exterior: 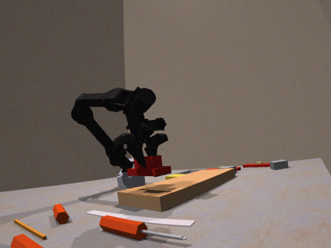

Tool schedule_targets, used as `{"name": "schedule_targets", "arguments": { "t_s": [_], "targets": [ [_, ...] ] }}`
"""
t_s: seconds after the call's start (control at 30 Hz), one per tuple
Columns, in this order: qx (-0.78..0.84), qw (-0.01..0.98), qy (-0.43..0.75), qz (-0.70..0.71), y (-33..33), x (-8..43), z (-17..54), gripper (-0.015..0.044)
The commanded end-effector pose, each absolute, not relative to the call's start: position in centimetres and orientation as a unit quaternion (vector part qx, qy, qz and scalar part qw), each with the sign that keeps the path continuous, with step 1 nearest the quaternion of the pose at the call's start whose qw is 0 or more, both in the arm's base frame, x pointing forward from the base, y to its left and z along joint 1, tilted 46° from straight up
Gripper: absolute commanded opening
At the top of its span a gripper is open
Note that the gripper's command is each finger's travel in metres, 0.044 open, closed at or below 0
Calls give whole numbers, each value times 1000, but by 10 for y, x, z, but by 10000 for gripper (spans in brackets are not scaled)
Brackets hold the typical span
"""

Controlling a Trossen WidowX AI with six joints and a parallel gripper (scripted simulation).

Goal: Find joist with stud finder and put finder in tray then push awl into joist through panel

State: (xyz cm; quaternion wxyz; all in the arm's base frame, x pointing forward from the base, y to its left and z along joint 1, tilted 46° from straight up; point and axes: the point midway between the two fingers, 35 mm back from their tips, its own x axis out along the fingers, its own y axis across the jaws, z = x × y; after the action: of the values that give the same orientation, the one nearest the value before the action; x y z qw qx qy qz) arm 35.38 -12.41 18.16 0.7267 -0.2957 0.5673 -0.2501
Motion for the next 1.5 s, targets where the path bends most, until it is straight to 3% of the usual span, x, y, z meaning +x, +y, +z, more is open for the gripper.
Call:
{"name": "schedule_targets", "arguments": {
  "t_s": [0.0, 0.43, 0.93, 1.47],
  "targets": [
    [-296, 728, 564, -254, -107, 355, 201, 0],
    [-307, 727, 568, -235, -77, 359, 212, 0],
    [-385, 694, 605, -53, 41, 391, 115, 0],
    [-466, 613, 626, 123, 165, 358, 6, 0]
  ]
}}
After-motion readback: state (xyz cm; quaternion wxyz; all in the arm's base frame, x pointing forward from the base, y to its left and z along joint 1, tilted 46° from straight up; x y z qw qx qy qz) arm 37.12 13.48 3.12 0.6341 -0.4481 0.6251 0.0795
